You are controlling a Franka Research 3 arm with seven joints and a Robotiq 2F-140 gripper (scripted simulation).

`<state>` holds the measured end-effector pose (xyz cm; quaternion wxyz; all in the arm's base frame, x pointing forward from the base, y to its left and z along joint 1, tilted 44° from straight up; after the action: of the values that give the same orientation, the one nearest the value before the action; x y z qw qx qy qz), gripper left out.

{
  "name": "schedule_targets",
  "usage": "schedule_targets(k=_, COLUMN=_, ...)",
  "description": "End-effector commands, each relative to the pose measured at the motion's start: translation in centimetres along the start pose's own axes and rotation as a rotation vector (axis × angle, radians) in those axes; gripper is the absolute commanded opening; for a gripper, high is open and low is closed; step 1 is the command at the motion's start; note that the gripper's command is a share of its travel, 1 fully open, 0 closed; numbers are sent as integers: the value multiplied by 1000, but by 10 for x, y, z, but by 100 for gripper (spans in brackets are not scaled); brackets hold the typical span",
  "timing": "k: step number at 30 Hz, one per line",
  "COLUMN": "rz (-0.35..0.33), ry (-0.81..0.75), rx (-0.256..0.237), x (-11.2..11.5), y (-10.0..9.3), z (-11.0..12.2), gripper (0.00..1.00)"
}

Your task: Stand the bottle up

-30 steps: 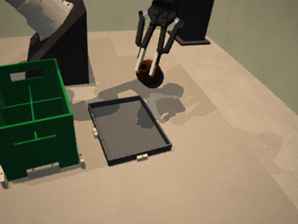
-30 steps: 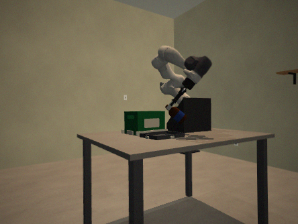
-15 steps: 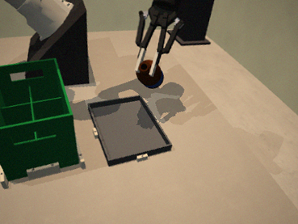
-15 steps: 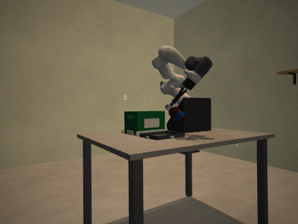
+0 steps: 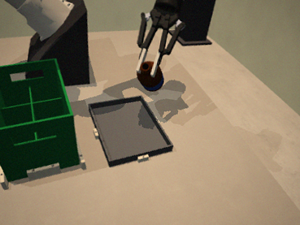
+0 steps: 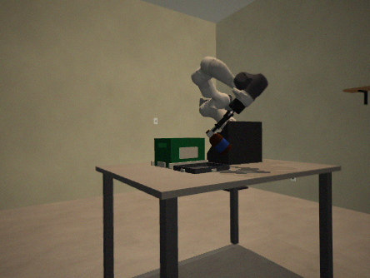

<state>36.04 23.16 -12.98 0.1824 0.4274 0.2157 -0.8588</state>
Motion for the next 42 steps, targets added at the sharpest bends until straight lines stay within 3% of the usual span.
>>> schedule_targets(k=1, rz=32, ry=16, rx=-1, x=-1, y=0, z=-1, gripper=0)
schedule_targets(k=12, rz=87, ry=17, rx=-4, x=4, y=-1, z=-1, gripper=0)
schedule_targets(k=42, rz=94, ry=18, rx=-4, x=5, y=-1, z=-1, gripper=0)
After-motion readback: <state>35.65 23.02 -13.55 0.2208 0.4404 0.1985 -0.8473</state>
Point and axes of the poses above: the point where the finger pads meet when closed, its own y axis out along the fingers, its own z axis across the jaws, x = y × z, the point moved 9 cm from there along -y, back along the fingers, and after that the axes turned 2 degrees about y, right-handed, at the moved point
